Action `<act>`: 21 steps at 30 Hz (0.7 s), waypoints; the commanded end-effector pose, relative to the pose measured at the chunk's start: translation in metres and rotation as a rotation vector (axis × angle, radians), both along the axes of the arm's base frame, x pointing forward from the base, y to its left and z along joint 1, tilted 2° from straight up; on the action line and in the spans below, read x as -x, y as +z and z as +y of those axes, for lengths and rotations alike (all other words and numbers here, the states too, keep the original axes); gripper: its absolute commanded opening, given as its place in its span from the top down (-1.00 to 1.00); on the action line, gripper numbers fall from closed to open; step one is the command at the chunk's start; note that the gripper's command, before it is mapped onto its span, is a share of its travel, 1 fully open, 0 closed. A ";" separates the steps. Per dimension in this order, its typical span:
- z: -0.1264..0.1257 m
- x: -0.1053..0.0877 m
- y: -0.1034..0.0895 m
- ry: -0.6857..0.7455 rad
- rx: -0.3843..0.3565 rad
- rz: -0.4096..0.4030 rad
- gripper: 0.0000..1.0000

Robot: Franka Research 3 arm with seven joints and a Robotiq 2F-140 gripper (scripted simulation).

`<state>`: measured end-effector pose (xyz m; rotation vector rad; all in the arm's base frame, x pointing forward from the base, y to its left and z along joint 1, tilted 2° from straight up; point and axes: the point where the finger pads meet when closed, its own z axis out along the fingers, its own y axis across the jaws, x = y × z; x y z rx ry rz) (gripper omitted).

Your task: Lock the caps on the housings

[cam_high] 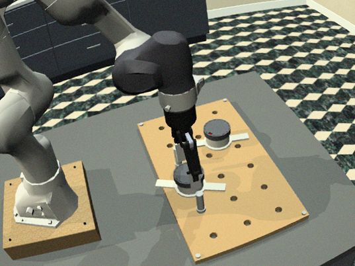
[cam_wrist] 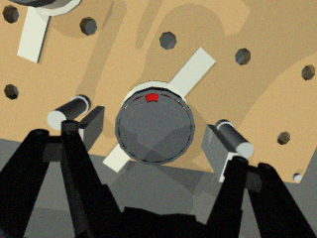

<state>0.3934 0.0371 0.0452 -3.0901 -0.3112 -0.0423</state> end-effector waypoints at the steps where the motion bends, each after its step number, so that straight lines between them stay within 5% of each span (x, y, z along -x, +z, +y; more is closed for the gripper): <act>1: -0.001 0.001 -0.001 -0.002 0.002 0.000 -0.55; 7: -0.001 0.001 -0.001 -0.002 0.002 0.000 -0.55; 8: -0.001 0.001 -0.001 -0.002 0.002 0.000 0.80; 21: -0.001 0.001 -0.001 -0.002 0.002 0.000 0.80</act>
